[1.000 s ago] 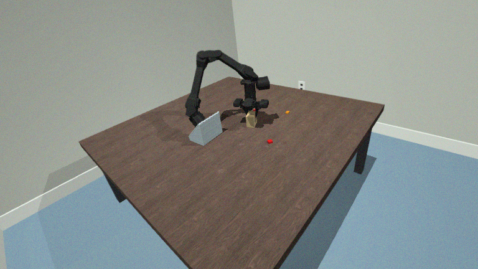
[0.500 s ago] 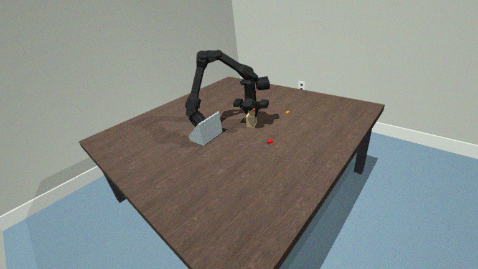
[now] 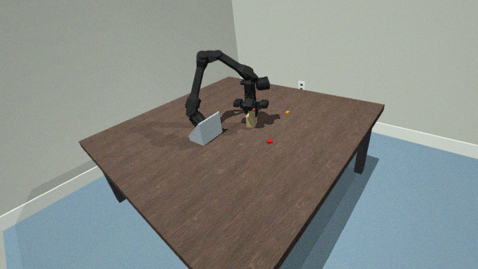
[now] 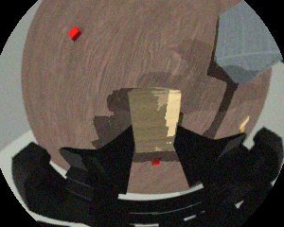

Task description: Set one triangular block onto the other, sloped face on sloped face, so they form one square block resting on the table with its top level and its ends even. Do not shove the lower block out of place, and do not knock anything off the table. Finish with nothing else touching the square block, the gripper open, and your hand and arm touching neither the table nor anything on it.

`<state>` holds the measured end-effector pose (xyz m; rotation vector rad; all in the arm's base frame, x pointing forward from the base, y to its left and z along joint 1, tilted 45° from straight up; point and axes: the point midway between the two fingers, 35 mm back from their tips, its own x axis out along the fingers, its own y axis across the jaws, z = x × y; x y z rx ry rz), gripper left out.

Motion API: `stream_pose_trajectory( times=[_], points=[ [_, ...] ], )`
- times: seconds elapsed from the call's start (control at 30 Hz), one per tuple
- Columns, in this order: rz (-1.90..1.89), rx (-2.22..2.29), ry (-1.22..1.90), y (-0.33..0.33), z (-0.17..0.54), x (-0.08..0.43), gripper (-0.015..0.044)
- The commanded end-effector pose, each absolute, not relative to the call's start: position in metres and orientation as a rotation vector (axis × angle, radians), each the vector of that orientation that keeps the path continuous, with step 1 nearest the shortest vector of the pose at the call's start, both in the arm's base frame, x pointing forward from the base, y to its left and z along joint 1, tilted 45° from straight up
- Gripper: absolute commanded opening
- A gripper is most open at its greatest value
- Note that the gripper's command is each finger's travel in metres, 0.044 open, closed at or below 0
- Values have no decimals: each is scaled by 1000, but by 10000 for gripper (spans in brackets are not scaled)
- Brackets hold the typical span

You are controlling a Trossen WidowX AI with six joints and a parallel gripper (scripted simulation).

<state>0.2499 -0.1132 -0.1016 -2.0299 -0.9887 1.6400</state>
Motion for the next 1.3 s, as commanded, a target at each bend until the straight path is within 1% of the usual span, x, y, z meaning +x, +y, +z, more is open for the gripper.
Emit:
stream_pose_trajectory(
  times=[0.0, 0.9, 1.27],
  points=[
    [1635, -2031, -988, -112, -102, 250, 0],
    [1638, -2033, -991, -112, -102, 250, 0],
    [1638, -2032, -988, -113, -102, 250, 289]
  ],
)
